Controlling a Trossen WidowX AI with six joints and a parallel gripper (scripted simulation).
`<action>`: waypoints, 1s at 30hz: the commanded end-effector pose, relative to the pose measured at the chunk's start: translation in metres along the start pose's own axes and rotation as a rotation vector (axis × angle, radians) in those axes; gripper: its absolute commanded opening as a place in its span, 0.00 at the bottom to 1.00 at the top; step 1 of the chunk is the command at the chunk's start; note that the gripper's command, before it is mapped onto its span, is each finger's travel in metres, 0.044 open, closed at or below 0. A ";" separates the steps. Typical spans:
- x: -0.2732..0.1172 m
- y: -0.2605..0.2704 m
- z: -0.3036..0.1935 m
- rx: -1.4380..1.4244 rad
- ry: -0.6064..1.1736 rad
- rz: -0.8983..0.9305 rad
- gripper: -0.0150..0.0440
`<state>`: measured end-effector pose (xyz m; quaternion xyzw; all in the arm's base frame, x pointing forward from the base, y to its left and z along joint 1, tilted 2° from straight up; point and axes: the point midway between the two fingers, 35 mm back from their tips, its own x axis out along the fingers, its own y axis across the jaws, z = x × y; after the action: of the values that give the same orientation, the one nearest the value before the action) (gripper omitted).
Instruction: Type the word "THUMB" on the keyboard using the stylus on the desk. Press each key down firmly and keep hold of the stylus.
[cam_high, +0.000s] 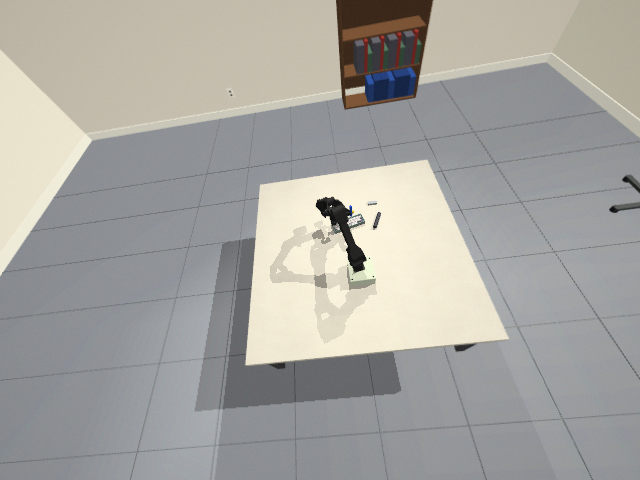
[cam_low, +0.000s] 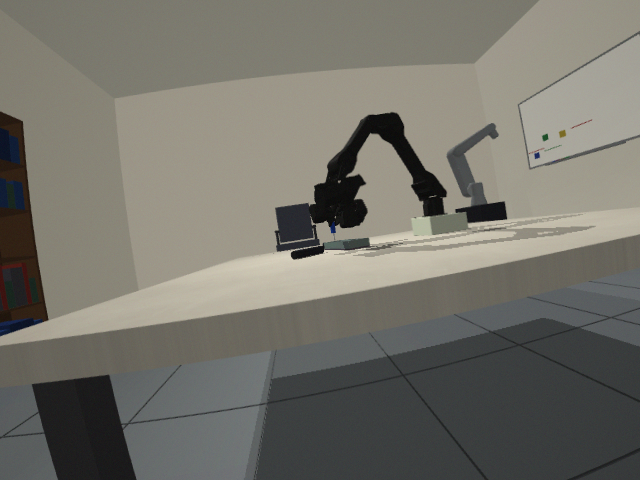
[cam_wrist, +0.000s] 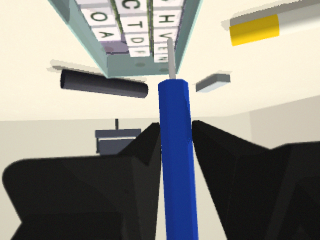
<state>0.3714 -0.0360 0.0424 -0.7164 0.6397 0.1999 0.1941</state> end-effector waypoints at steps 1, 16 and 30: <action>0.002 0.000 0.003 0.004 0.003 0.001 0.39; 0.005 0.000 0.008 0.004 0.003 0.001 0.39; 0.007 0.000 0.012 0.004 0.003 0.001 0.39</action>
<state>0.3716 -0.0355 0.0303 -0.7162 0.6400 0.2004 0.1931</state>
